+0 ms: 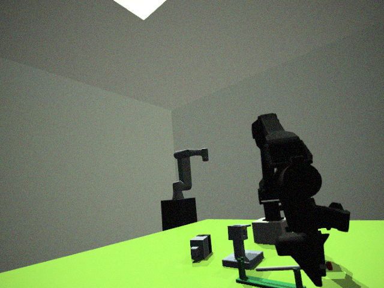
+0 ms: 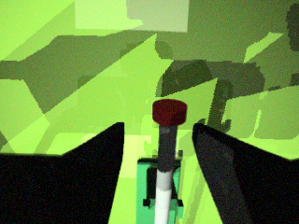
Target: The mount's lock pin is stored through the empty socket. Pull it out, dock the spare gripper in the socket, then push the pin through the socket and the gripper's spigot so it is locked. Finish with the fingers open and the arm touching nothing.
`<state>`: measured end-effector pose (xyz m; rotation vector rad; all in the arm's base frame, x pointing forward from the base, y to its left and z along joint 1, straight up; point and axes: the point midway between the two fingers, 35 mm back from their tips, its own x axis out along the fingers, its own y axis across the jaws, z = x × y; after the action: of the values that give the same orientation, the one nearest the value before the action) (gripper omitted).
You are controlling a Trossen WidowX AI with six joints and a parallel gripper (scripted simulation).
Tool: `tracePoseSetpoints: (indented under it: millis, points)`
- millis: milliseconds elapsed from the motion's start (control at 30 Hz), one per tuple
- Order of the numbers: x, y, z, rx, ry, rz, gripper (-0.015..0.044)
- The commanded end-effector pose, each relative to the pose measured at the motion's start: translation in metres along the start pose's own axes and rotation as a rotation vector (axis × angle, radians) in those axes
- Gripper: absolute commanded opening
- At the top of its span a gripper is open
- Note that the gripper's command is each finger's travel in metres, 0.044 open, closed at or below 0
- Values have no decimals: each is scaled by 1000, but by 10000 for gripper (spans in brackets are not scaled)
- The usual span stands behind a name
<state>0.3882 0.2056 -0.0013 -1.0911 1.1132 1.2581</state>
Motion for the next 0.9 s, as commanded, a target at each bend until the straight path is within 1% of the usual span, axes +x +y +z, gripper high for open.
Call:
tracePoseSetpoints:
  millis: [0,833,867]
  points:
    - [-10,0,2,0,-2,-4,200]
    - [-70,7,6,3,9,18,200]
    - [-62,7,5,3,10,19,226]
